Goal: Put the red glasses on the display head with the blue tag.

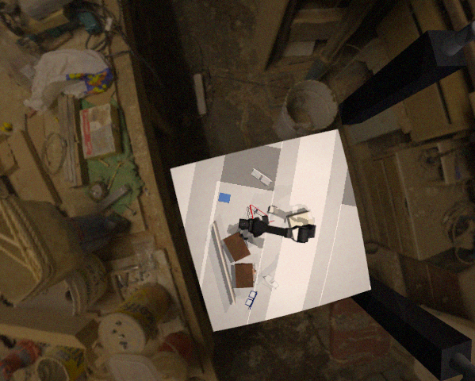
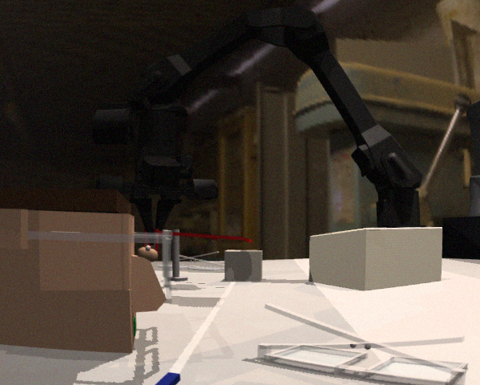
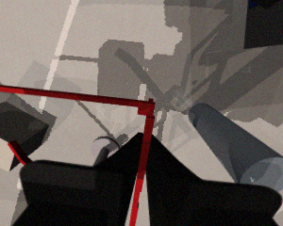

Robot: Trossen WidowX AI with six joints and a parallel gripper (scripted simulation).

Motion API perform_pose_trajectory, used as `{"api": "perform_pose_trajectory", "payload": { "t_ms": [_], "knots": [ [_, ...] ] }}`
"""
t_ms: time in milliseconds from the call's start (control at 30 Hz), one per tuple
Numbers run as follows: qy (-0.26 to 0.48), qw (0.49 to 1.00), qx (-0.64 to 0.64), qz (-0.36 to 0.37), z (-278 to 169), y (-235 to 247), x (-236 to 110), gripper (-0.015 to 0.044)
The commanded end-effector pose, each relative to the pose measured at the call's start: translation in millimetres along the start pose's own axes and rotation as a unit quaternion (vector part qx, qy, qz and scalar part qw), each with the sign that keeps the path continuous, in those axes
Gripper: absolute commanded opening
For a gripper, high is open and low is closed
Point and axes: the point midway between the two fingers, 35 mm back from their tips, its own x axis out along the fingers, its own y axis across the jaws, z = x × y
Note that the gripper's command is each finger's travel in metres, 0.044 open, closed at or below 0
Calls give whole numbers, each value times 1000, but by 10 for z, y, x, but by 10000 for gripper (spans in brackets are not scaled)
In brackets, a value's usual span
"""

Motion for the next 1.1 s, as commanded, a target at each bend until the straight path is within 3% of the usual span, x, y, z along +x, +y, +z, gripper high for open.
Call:
{"api": "perform_pose_trajectory", "payload": {
  "t_ms": [0,1067],
  "knots": [
    [1,1000,2,2,9,-27,15,0],
    [0,1000,2,1,241,-203,14,0]
  ]
}}
